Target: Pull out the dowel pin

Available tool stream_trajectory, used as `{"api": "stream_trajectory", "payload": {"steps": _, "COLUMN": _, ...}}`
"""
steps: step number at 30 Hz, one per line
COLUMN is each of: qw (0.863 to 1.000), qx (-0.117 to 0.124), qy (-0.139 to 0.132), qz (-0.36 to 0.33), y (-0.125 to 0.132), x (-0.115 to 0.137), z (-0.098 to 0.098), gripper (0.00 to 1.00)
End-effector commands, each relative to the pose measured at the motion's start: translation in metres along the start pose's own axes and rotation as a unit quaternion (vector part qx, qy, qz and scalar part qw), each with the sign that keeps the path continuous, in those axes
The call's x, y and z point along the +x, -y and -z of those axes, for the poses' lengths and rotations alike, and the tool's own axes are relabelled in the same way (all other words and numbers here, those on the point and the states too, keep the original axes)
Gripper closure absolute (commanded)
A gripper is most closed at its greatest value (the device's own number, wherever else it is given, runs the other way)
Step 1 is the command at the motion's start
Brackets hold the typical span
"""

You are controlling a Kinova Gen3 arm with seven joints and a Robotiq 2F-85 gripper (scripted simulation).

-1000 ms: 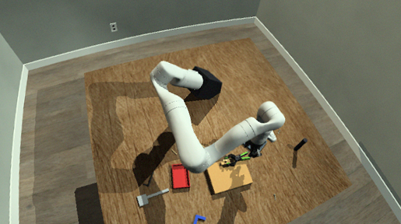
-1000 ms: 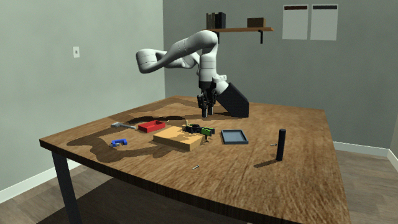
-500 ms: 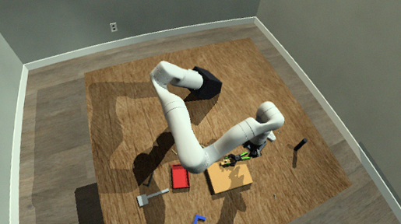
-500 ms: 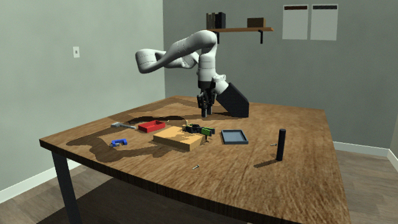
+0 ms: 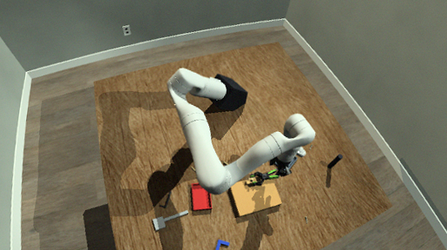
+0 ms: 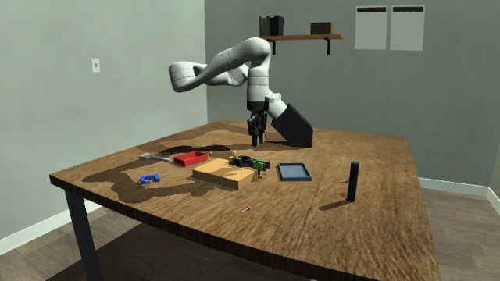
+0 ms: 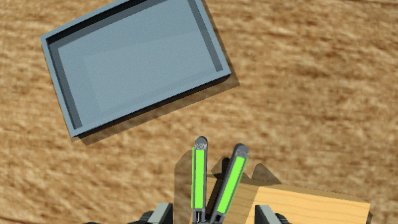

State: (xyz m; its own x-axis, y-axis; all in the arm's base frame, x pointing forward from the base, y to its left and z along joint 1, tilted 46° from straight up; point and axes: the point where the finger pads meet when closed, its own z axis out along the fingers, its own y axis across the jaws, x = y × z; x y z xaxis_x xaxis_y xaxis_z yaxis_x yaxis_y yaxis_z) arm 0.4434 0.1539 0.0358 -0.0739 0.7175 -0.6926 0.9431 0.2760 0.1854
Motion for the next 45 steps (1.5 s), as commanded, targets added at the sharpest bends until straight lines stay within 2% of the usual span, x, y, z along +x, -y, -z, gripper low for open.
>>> {"api": "stream_trajectory", "payload": {"steps": 1, "qw": 1.0, "qx": 0.0, "qy": -0.001, "qz": 0.018, "y": 0.0, "x": -0.002, "z": 0.001, "gripper": 0.46}}
{"api": "stream_trajectory", "payload": {"steps": 23, "qw": 0.99, "qx": 0.001, "qy": -0.002, "qz": 0.143, "y": 0.002, "x": -0.019, "z": 0.004, "gripper": 0.46}}
{"api": "stream_trajectory", "payload": {"steps": 37, "qw": 0.966, "qx": 0.001, "qy": -0.003, "qz": 0.26, "y": 0.004, "x": -0.035, "z": 0.006, "gripper": 0.46}}
{"api": "stream_trajectory", "payload": {"steps": 39, "qw": 0.966, "qx": 0.001, "qy": -0.003, "qz": 0.26, "y": 0.004, "x": -0.035, "z": 0.006, "gripper": 0.46}}
{"api": "stream_trajectory", "payload": {"steps": 45, "qw": 0.95, "qx": 0.001, "qy": -0.003, "qz": 0.311, "y": 0.006, "x": -0.043, "z": 0.007, "gripper": 0.46}}
